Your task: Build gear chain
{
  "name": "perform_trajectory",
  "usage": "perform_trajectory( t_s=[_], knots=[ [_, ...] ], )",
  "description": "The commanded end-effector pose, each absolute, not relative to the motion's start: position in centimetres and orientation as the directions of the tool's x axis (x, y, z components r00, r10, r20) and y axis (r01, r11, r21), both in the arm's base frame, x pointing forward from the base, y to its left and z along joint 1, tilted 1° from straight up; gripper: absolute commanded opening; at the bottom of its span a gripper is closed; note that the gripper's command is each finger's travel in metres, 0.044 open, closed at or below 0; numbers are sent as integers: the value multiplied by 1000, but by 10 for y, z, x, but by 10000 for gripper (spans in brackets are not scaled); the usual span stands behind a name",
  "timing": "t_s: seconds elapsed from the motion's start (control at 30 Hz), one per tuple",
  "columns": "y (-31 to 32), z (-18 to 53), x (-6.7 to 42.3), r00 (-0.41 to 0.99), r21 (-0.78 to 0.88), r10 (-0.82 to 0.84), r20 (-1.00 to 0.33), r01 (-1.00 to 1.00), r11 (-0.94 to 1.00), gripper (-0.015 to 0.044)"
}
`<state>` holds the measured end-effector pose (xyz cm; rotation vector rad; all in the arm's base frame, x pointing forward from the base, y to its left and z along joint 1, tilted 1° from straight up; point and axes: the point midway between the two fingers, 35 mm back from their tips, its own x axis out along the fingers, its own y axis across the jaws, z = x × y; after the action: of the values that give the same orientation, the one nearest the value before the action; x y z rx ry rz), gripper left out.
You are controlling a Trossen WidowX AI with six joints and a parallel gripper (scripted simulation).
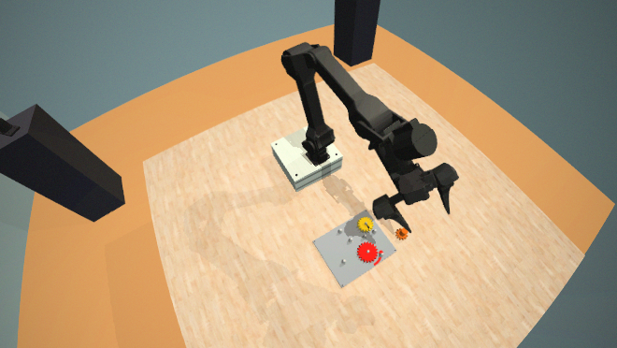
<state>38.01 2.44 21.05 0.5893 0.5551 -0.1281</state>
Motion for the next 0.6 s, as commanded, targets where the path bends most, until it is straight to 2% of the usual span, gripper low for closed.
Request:
perform_trajectory(
  t_s=[0.0, 0.23, 0.4, 0.57],
  knots=[
    [45, 138, 393, 593, 504, 53, -803, 631, 589, 440],
    [62, 75, 385, 285, 280, 28, -958, 910, 305, 440],
    [73, 35, 373, 49, 48, -9, -999, 996, 79, 440],
    [76, 30, 373, 17, 16, -16, -1000, 999, 48, 440]
  ],
)
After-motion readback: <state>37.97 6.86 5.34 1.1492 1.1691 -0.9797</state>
